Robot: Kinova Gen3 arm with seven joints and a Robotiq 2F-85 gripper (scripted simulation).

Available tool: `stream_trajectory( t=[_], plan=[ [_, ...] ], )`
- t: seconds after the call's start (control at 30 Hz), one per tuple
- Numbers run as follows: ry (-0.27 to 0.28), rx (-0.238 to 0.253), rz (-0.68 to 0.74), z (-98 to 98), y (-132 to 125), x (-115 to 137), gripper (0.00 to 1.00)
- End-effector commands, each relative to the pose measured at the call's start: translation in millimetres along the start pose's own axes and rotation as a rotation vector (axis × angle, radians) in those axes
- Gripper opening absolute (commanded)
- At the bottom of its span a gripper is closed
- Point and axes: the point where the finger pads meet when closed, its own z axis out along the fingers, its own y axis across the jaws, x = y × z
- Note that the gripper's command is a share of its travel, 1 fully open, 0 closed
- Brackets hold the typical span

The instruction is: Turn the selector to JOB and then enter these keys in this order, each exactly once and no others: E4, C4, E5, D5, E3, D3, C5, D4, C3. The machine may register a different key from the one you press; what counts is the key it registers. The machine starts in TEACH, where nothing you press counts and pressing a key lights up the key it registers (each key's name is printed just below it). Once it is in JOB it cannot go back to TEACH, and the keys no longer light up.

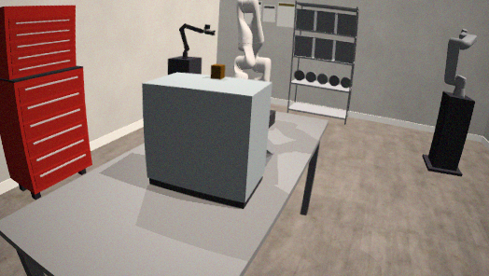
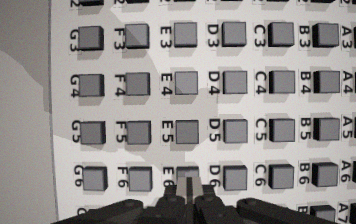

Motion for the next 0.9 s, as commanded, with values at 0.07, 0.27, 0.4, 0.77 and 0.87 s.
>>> stream_trajectory(
  t=[0.07, 0.27, 0.4, 0.77, 0.87],
  plan=[
    [0.000, -0.006, 0.003, 9.2, 2.7, -1.1, 0.10],
    [0.001, -0.002, 0.003, 15.7, 1.4, -0.7, 0.10],
    [0.002, 0.000, 0.003, 19.6, 0.8, -0.5, 0.10],
    [0.002, 0.000, 0.002, 19.5, 0.3, -0.4, 0.10],
    [0.002, 0.000, 0.002, 19.5, 0.3, -0.4, 0.10]
  ],
)
